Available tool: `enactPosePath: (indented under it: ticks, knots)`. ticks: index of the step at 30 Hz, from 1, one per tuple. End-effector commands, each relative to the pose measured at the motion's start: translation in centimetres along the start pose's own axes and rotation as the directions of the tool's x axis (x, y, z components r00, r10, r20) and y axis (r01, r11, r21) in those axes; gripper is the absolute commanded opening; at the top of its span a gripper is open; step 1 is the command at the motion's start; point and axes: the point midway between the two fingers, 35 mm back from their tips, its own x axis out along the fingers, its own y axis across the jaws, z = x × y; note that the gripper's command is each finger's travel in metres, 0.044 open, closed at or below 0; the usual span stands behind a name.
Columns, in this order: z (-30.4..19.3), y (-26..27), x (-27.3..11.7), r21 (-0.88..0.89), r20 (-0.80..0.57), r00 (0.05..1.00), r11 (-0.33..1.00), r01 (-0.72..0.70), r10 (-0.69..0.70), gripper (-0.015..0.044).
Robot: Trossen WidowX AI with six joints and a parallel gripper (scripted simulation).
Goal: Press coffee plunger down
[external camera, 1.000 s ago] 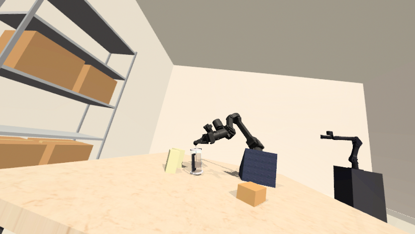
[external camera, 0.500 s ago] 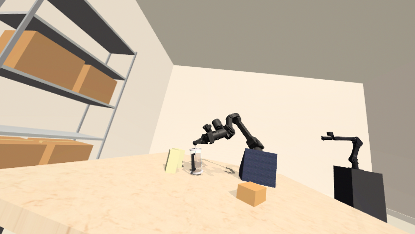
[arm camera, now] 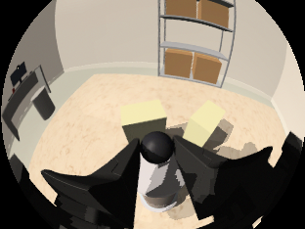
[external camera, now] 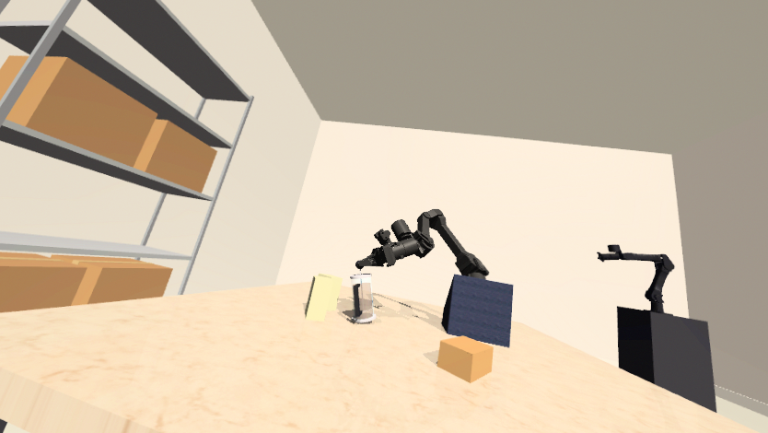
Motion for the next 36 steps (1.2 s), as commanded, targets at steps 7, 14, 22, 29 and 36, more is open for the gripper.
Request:
enactPosePath:
  ticks: [7,14,22,29,36]
  knots:
    - [-0.56,-0.01,0.43,-0.006,-0.02,1.0,1.0,0.001,-0.001,0.0115]
    - [-0.49,-0.01,0.56,-0.006,-0.02,1.0,1.0,0.001,-0.001,0.0115]
    - [-0.41,0.0,0.7,-0.006,-0.02,1.0,1.0,0.001,-0.001,0.0115]
    - [-0.35,0.0,0.82,-0.006,-0.02,1.0,1.0,0.001,-0.001,0.0115]
    - [-0.3,0.0,0.93,-0.006,-0.02,1.0,1.0,0.001,-0.001,0.0115]
